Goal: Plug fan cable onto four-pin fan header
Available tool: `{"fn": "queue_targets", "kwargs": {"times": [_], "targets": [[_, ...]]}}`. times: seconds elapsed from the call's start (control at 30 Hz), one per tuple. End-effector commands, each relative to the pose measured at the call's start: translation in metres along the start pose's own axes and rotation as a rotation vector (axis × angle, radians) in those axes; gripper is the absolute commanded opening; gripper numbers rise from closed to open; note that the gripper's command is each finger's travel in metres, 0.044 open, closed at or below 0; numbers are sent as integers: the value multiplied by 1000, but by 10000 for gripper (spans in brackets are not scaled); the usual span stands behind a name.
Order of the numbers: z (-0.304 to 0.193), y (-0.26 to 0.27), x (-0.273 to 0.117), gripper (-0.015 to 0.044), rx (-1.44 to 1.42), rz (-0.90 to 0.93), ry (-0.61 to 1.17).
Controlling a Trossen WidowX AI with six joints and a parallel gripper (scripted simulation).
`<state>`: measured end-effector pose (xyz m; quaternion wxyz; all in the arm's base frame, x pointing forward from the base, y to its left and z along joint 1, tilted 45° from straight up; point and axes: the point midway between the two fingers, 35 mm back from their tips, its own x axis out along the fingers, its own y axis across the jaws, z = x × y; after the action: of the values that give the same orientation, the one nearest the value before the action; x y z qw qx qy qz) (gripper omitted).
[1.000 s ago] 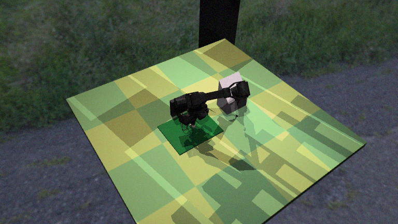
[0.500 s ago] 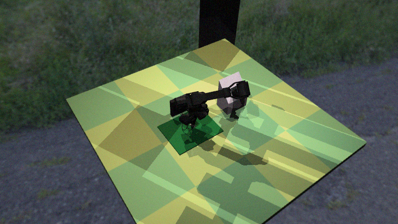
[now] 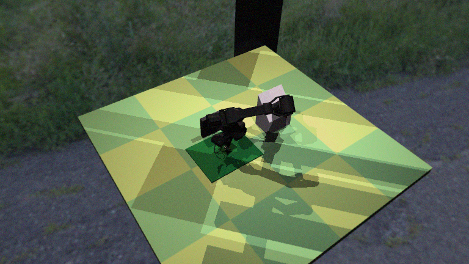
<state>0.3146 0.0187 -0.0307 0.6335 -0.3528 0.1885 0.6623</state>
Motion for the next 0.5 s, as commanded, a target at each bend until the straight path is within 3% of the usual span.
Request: {"fn": "queue_targets", "kwargs": {"times": [0.0, 0.47], "targets": [[1, 1, -1, 0, 14, -1, -3], [1, 1, 2, 0, 14, -1, -3]]}}
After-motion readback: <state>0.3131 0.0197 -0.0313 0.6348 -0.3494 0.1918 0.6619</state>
